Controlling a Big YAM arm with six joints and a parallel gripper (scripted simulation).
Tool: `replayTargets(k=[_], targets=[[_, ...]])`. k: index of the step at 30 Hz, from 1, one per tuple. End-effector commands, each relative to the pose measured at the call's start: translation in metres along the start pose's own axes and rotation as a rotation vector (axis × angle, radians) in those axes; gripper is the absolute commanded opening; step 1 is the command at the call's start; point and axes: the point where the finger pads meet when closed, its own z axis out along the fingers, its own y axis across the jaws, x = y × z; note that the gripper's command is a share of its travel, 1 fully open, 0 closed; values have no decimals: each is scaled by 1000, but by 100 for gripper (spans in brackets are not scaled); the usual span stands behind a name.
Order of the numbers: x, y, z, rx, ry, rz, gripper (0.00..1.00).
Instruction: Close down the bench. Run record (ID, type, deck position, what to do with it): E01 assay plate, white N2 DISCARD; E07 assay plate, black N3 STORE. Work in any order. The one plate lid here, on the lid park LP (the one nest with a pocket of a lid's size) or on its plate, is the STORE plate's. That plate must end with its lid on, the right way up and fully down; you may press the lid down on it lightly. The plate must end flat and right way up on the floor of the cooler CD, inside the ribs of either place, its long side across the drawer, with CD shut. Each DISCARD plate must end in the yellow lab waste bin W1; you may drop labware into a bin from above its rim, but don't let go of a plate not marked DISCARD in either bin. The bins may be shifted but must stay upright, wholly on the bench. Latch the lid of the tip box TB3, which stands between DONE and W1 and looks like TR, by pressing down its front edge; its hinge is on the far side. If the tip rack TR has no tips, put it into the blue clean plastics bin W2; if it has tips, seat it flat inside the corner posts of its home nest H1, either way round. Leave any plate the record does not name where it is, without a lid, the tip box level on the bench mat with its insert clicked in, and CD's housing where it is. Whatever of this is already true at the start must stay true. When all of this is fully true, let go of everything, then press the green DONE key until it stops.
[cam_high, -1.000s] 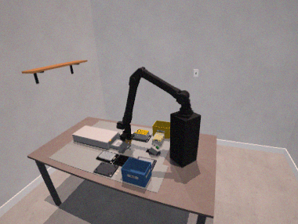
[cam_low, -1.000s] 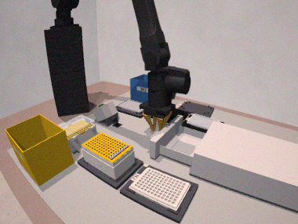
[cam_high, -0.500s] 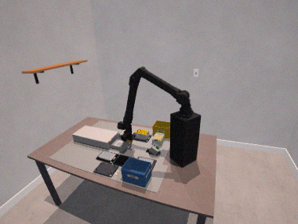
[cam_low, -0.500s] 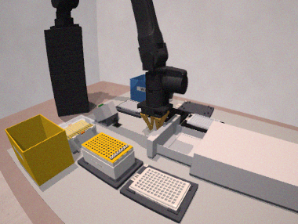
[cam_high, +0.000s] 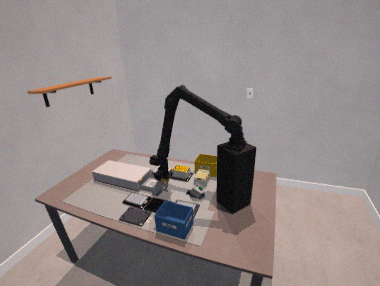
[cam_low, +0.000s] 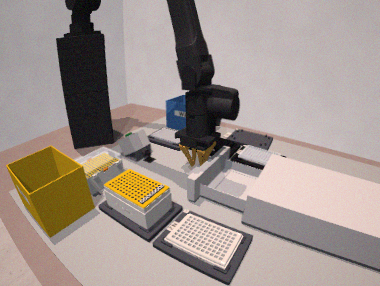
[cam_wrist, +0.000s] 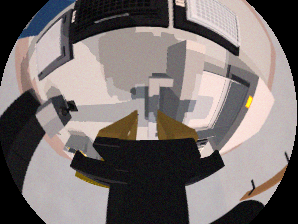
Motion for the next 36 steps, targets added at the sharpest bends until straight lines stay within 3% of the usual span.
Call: replayTargets(k=[1,13,16,30,31,33,36], targets=[[1,27,8,-56,1,16,30],[1,27,8,-56,1,16,30],[0,21,3,-26,1,16,30],[0,40,4,-34,1,15,30],[0,49,7,-57,1,15,30],[0,44,4,-32,1,15,30],[0,51,3,-46,1,15,30]])
